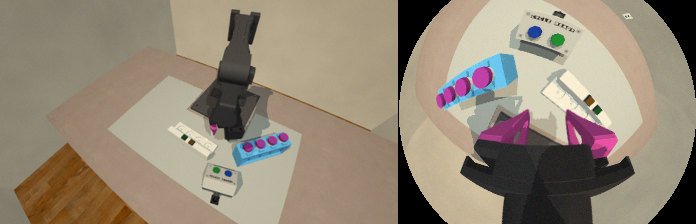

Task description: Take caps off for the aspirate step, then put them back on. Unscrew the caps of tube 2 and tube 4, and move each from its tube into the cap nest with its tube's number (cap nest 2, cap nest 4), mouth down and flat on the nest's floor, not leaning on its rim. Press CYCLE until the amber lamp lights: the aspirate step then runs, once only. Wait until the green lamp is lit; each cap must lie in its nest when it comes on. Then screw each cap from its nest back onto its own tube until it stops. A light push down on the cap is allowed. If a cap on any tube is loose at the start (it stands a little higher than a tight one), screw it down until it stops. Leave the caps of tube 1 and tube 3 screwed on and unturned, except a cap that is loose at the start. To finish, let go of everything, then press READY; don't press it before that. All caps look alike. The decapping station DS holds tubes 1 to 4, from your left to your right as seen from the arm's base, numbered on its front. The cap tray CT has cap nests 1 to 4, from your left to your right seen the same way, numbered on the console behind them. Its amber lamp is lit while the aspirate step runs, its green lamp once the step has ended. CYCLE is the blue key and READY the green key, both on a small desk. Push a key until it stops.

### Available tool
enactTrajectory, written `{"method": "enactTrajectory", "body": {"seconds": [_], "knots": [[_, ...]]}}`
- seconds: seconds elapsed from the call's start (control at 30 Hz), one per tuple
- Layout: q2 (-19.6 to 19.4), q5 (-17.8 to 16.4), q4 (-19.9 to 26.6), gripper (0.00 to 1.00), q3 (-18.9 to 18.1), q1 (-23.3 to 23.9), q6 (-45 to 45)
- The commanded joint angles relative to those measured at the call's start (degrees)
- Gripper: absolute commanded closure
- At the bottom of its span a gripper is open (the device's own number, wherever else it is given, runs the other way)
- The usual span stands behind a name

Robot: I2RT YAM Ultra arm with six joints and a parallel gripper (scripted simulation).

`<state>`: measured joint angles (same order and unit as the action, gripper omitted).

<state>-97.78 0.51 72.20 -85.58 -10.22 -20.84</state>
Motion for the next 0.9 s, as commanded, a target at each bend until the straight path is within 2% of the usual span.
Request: {"method": "enactTrajectory", "body": {"seconds": [0.0, 0.17, 0.33, 0.87], "knots": [[0.2, -0.7, 3.0, 0.51, -1.1, -0.5, -2.7], [1.1, -1.2, 6.6, 0.51, -1.2, -5.5, -2.8], [-1.0, -1.6, 9.1, 0.51, -3.6, -5.2, -7.4], [-1.1, -1.7, 9.3, 0.51, -3.8, -5.2, -7.6]]}}
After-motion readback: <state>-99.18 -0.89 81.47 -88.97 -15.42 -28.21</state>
